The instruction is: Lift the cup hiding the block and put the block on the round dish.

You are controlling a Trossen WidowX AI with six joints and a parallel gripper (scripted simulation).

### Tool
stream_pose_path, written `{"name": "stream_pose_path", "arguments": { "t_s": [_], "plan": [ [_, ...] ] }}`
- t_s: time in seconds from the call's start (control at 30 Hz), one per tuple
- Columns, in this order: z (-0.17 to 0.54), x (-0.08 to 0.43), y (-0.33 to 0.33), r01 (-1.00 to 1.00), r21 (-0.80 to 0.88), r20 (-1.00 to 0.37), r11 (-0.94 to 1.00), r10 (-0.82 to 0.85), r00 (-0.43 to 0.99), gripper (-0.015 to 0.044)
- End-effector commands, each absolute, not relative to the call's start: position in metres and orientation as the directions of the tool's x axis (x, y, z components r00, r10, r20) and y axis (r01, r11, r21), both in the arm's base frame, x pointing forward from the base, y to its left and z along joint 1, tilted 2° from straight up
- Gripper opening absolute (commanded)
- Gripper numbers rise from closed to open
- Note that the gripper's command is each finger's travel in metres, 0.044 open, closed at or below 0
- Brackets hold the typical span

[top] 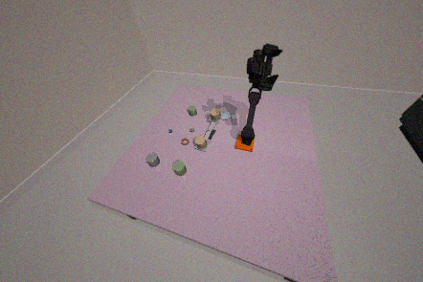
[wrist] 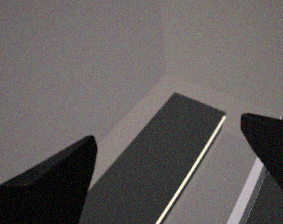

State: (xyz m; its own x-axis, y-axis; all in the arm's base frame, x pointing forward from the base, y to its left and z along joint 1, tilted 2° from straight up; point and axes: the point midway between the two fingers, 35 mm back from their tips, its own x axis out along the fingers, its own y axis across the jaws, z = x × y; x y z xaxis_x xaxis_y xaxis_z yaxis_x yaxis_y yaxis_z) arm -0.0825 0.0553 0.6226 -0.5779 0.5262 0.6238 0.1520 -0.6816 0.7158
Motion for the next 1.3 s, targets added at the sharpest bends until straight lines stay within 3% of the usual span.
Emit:
{"name": "stream_pose_path", "arguments": {
  "t_s": [0.0,0.57,1.27],
  "plan": [
    [0.616,-0.076,0.072,0.116,0.734,0.618,-0.669,0.587,-0.523,0.0440],
    [0.566,-0.040,0.149,-0.298,0.803,0.441,-0.516,0.851,-0.285,0.0440],
    [0.475,0.057,0.186,-0.609,0.791,0.113,0.054,0.966,0.232,0.0440]
  ]
}}
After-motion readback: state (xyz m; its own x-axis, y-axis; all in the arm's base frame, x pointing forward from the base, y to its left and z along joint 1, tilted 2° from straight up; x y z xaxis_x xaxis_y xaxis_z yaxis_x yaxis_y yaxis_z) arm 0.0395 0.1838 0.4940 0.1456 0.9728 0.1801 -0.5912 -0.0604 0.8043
